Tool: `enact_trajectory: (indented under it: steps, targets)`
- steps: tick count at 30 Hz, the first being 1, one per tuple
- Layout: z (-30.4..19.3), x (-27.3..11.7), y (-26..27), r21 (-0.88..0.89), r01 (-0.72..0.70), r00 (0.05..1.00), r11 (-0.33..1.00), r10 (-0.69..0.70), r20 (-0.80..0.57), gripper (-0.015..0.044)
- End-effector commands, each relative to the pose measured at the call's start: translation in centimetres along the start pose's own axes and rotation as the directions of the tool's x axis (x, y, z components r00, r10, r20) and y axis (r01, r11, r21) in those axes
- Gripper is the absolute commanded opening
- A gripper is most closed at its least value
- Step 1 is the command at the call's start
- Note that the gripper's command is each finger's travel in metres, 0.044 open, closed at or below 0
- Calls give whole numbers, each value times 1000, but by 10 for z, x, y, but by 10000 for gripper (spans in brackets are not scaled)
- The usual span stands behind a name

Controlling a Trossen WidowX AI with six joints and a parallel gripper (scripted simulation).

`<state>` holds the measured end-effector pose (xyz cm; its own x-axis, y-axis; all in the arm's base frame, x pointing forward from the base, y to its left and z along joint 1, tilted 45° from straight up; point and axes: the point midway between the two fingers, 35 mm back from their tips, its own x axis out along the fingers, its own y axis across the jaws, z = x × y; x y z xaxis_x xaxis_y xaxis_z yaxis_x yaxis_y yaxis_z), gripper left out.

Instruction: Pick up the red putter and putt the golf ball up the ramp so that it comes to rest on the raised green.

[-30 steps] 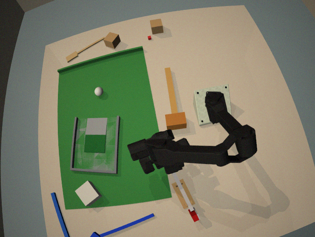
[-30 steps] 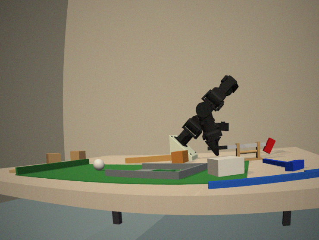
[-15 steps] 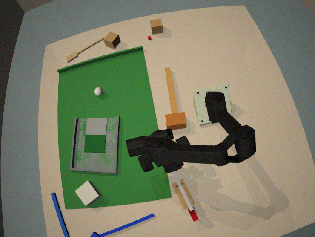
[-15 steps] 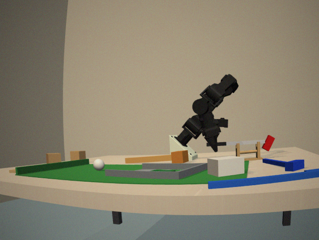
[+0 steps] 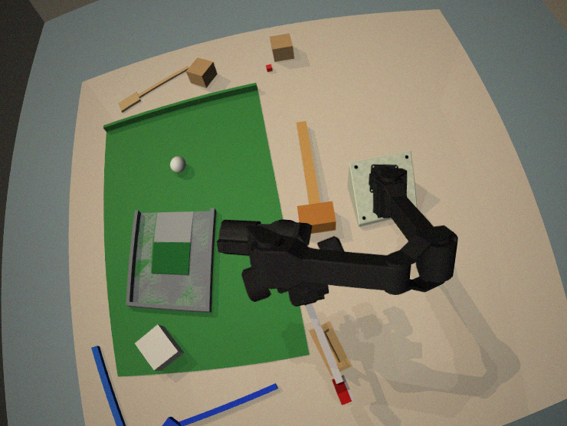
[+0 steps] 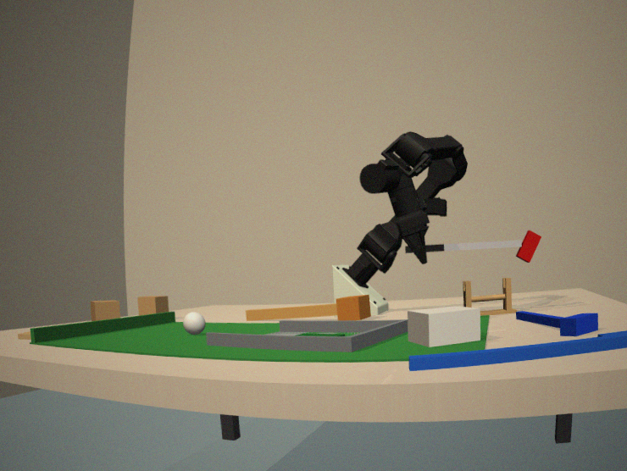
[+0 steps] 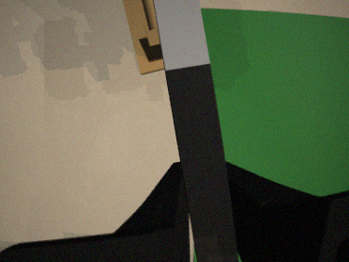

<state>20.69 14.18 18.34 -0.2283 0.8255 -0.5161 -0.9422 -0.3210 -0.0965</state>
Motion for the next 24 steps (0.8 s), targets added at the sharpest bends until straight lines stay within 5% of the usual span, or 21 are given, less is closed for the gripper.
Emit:
enact_trajectory:
  steps: [1,24]
  targets:
    - [5,-13,1,9,5,1000,1000,-5,8,0]
    - [-107,-57,-38,555,126,989,822,-60,-135,0]
